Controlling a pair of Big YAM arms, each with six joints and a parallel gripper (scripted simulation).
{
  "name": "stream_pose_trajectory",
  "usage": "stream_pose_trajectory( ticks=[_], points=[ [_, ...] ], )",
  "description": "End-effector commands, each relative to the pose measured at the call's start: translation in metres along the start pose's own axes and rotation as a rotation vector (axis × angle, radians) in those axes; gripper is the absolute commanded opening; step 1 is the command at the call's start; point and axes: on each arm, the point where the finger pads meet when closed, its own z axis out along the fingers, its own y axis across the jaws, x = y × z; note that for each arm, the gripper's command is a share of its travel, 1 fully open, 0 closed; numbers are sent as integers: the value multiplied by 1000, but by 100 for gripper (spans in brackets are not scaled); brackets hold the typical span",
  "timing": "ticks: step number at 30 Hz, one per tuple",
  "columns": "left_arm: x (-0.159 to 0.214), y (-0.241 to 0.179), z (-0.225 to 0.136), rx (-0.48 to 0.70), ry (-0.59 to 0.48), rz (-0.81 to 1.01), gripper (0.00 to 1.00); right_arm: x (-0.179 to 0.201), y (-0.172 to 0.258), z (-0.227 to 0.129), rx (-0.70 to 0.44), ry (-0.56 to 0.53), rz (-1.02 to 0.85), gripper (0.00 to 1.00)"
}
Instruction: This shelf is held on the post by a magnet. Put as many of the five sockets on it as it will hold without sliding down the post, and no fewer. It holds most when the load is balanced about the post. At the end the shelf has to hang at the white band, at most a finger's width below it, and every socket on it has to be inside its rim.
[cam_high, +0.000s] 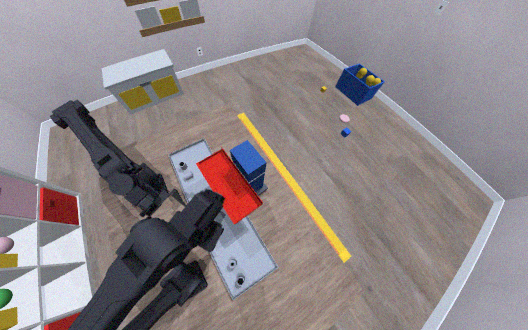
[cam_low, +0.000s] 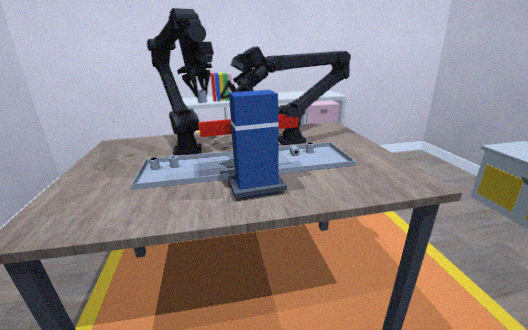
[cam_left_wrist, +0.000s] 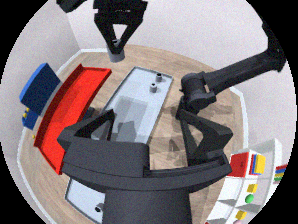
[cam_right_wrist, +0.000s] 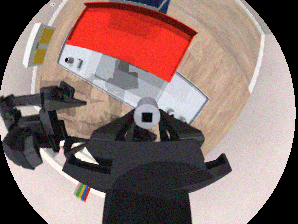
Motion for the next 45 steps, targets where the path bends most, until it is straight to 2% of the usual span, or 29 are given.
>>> stream_pose_trajectory(
  ticks=[1,5,7,11,18,22,25,31,37,39,44,45],
  points=[
    [-78,36,-67,-106,-88,-76,100,-78,19,-2,28,-76,57,27],
    [-94,56,-94,-175,-87,-97,100,-112,33,15,27,-75,44,27],
    [-94,56,-94,-175,-87,-97,100,-112,33,15,27,-75,44,27],
    [-124,87,-135,-281,-86,-127,100,-136,43,28,26,-70,30,27],
    [-144,111,-171,-373,-92,-170,100,-144,47,43,10,-33,13,27],
    [-152,122,-179,-401,-81,-190,100,-137,44,62,9,-13,19,27],
    [-153,122,-180,-403,-82,-191,100,-136,42,59,11,-29,24,27],
    [-153,123,-181,-403,-85,-204,100,-117,37,87,13,-8,30,27],
    [-154,121,-185,-404,-95,-202,100,-150,44,76,9,-39,28,27],
    [-154,121,-184,-402,-96,-201,100,-138,43,92,11,-10,29,27],
    [-154,120,-184,-398,-96,-199,100,-131,42,87,10,-30,30,27],
    [-154,120,-184,-398,-96,-199,100,-130,42,84,9,-37,30,38]
  ],
)
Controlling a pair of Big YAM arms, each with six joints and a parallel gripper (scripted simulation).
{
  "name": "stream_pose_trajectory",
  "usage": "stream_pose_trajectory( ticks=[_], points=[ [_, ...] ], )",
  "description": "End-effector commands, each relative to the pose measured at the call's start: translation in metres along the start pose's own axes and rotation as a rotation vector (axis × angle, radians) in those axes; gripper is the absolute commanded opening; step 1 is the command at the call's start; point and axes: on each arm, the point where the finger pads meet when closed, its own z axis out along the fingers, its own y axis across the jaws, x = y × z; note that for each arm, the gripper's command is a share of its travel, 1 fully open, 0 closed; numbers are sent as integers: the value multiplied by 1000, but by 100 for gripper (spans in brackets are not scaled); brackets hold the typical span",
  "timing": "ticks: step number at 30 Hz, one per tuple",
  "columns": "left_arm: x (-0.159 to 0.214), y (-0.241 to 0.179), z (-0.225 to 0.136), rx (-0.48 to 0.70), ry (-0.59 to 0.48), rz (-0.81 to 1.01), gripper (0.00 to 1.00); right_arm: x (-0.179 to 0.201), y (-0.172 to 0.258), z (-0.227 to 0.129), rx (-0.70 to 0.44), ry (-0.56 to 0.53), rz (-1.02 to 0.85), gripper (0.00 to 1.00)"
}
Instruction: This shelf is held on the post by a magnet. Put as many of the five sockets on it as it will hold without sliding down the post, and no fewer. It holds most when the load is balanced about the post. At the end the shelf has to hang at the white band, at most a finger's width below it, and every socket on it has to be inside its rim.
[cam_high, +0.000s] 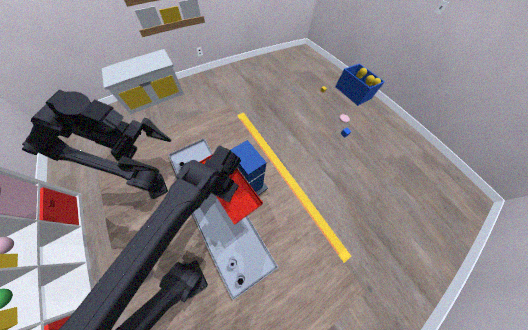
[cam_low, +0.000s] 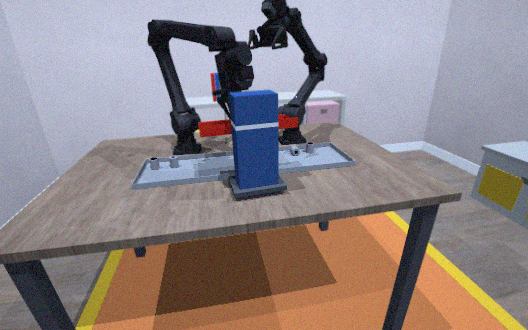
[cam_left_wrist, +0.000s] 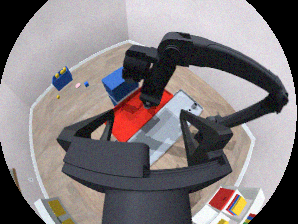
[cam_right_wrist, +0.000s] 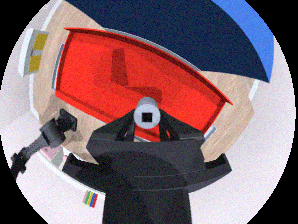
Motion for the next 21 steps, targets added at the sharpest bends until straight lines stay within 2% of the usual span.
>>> stream_pose_trajectory(
  ticks=[1,3,11,21],
  points=[
    [-36,0,-27,3,-72,10,100,-14,2,-14,-8,-73,15,48],
    [-36,0,-27,2,-72,10,100,-5,1,-8,-7,-58,11,48],
    [-36,0,-27,2,-72,10,100,-23,0,-40,-10,-123,10,48],
    [-36,0,-27,2,-72,10,100,-23,-1,-56,-10,-136,16,48]
  ],
)
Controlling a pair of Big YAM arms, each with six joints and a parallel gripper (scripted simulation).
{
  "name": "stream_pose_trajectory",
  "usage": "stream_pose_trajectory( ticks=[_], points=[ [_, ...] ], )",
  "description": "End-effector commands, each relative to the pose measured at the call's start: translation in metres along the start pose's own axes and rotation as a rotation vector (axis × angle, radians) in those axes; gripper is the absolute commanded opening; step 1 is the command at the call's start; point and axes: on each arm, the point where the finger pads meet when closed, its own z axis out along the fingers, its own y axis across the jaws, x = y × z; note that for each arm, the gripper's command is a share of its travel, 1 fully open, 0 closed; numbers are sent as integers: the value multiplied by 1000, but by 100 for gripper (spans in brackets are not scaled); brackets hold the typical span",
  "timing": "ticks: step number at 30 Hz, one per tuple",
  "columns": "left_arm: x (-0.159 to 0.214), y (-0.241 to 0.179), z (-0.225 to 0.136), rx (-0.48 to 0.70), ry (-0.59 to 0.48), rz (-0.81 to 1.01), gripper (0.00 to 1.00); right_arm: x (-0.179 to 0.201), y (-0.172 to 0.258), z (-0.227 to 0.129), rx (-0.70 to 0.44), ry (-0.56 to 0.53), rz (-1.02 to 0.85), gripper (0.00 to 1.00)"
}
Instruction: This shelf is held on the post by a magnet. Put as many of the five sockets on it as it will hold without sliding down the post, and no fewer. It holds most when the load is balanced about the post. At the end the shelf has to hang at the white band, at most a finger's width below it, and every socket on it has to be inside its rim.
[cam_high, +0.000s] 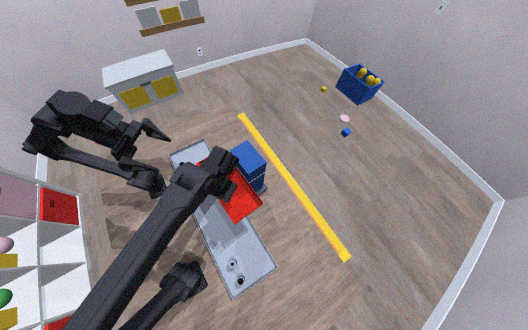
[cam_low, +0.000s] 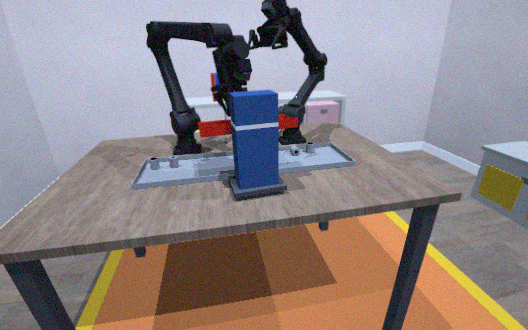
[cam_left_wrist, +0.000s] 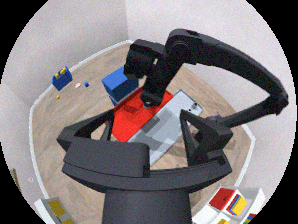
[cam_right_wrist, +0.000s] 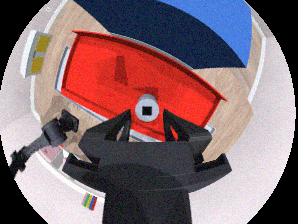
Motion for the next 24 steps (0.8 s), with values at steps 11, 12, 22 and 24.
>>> stream_pose_trajectory(
  ticks=[11,12,22,24],
  points=[
    [-36,0,-27,2,-72,9,100,-22,-2,-67,-5,-86,16,65],
    [-36,0,-27,2,-72,9,100,-22,-3,-75,-4,-86,14,65],
    [-36,0,-27,2,-72,9,100,-9,14,-122,-28,-156,-299,65],
    [-36,0,-27,2,-72,9,100,-6,18,-129,-34,-191,-378,65]
  ],
)
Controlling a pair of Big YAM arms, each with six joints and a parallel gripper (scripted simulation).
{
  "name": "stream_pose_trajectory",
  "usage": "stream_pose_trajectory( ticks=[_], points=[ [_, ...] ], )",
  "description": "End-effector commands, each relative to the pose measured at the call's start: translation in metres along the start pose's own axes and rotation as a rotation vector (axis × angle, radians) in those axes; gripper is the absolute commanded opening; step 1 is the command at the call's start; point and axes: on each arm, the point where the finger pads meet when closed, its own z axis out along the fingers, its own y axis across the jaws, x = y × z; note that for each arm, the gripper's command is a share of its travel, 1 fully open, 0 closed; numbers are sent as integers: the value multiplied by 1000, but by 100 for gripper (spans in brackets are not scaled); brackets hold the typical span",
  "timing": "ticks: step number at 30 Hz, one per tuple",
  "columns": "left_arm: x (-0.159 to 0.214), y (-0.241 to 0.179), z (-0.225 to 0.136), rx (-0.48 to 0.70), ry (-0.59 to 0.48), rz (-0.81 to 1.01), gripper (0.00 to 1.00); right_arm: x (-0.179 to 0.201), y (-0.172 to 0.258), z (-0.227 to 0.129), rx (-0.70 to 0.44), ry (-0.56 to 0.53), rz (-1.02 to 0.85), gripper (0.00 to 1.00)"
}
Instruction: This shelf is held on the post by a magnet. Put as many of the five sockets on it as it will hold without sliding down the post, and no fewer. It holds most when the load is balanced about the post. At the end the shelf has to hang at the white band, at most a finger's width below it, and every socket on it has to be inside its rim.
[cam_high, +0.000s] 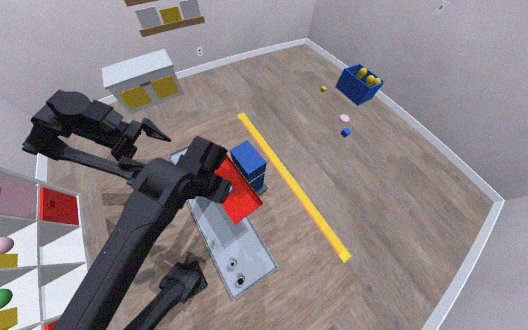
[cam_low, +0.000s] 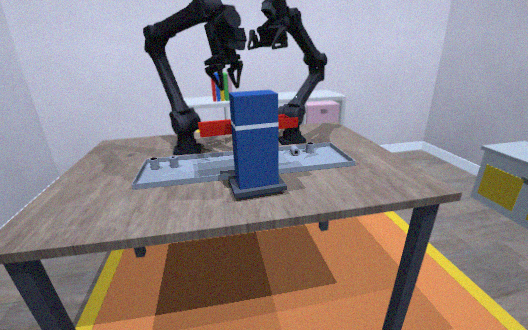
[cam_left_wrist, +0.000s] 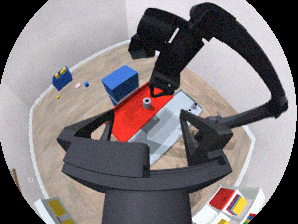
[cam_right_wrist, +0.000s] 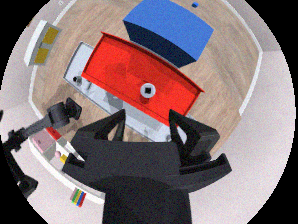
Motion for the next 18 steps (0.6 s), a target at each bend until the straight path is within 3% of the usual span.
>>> stream_pose_trajectory(
  ticks=[1,18],
  points=[
    [-36,0,-27,2,-72,8,100,-11,16,-46,-34,-129,-270,65],
    [-36,0,-27,2,-72,8,100,8,45,-83,-23,-385,-805,65]
  ],
)
